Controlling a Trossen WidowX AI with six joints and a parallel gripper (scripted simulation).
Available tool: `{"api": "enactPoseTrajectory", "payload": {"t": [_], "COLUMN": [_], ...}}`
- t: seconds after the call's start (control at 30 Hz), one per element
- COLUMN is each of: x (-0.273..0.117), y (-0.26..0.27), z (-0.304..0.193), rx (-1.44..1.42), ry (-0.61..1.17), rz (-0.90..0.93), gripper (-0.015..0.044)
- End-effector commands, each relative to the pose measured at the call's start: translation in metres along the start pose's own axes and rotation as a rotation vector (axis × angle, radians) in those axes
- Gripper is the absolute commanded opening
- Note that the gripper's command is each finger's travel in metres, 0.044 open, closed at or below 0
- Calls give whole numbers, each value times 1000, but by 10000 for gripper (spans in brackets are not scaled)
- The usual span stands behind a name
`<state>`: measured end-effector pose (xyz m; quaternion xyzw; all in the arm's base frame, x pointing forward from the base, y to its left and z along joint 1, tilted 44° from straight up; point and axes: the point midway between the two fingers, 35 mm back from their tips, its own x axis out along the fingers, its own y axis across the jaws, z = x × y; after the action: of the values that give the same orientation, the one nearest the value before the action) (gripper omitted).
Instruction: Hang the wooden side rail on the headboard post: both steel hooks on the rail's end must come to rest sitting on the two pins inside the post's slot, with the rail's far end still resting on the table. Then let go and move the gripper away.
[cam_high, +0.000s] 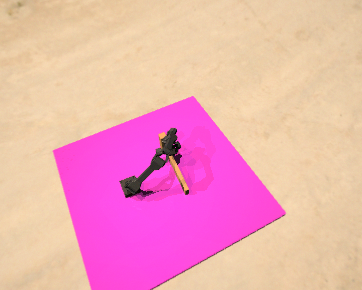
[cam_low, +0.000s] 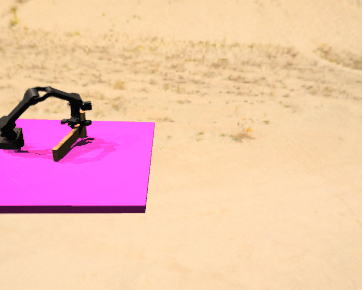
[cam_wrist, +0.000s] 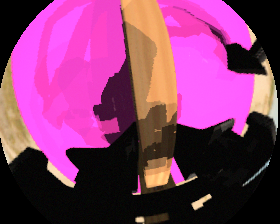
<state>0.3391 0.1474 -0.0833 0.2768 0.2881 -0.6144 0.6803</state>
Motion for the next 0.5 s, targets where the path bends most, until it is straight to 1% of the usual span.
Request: {"api": "enactPoseTrajectory", "payload": {"t": [0.0, 0.47], "x": [-5, -3], "y": [0, 0], "z": [-4, -4], "rx": [0, 0], "ry": [8, 8], "rz": [11, 11], "gripper": [0, 0]}}
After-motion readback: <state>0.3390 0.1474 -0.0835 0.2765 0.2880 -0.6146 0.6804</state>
